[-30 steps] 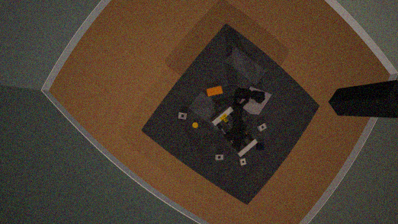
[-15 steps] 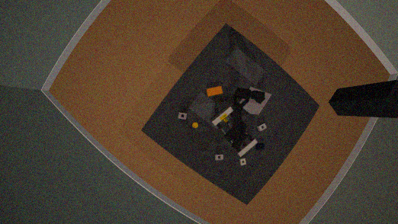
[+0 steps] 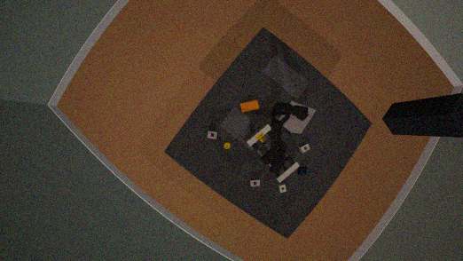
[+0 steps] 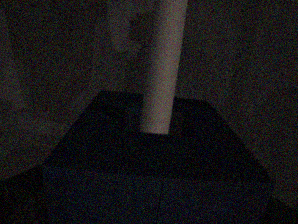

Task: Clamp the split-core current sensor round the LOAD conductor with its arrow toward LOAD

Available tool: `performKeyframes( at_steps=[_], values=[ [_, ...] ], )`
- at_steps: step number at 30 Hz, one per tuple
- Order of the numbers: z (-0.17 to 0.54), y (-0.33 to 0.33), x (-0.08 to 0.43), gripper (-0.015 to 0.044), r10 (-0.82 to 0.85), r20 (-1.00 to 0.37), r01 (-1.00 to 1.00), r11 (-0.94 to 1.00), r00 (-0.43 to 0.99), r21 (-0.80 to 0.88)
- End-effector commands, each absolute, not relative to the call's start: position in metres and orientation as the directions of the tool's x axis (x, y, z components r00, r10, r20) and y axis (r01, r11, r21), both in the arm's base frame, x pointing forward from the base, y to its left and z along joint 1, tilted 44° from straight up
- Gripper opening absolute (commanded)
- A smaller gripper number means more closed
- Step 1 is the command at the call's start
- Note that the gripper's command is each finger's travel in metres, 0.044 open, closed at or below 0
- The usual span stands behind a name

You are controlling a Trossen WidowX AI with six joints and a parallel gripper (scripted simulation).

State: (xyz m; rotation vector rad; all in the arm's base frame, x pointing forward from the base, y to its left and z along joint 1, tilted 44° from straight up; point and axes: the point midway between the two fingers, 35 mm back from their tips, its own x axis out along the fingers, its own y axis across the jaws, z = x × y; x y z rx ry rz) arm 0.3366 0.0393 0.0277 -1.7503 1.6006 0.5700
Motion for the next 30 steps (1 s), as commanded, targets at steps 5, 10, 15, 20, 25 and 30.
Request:
performKeyframes(
  at_steps=[5,10,15,20,25,30],
  values=[
    [0.0275,0.0392,0.3357,0.0,-0.679,-0.72,-0.981,-0.004,0.144,-0.193],
    [0.0275,0.0393,0.3355,0.0,-0.679,-0.72,-0.981,-0.004,0.144,-0.193],
    [0.0269,0.0387,0.3356,0.0,-0.679,-0.719,-0.981,-0.004,0.144,-0.193],
    [0.0266,0.0388,0.3355,0.0026,-0.679,-0.72,-0.981,-0.005,0.145,-0.192],
    [0.0266,0.0388,0.3355,0.0157,-0.679,-0.72,-0.981,-0.005,0.145,-0.192],
    [0.0266,0.0388,0.3355,0.0273,-0.679,-0.72,-0.981,-0.005,0.145,-0.192]
  ],
)
